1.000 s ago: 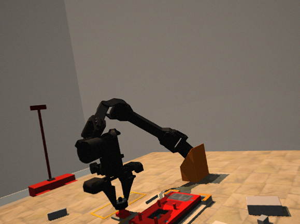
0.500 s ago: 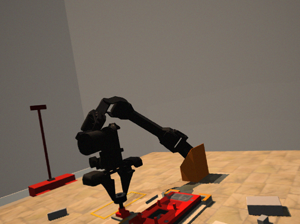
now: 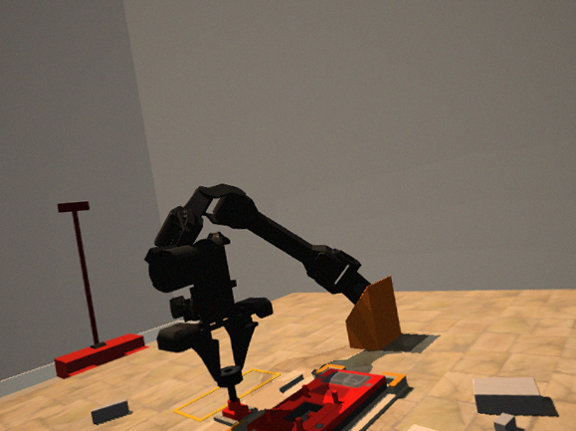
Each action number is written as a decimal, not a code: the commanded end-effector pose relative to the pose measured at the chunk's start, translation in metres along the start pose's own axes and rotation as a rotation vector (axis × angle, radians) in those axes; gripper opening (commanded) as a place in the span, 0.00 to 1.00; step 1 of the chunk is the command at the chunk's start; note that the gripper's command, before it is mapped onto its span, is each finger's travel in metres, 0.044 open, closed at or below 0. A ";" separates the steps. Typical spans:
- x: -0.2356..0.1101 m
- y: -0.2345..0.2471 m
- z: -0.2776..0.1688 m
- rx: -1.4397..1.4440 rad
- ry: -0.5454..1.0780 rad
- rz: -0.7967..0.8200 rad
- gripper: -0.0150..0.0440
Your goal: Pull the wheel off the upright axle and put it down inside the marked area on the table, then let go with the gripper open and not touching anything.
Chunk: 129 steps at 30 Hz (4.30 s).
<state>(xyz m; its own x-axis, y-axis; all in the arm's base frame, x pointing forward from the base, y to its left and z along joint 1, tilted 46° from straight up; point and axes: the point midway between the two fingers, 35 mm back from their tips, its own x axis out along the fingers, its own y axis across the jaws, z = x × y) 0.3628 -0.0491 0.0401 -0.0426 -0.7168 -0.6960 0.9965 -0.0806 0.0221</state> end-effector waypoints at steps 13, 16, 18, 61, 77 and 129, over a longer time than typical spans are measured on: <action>-0.007 0.001 0.000 0.004 0.001 0.005 0.25; -0.009 0.001 0.000 0.004 0.001 0.005 0.25; -0.013 0.001 0.000 0.003 0.001 0.005 0.25; -0.041 -0.051 0.081 0.000 -0.001 0.003 0.25; -0.026 -0.063 0.095 0.001 -0.002 0.003 0.25; 0.000 -0.072 0.086 -0.005 0.007 0.004 0.90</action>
<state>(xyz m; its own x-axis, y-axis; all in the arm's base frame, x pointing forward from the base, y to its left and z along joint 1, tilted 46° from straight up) 0.2926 -0.1127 0.1016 -0.0361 -0.7163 -0.6969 0.9965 -0.0788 0.0295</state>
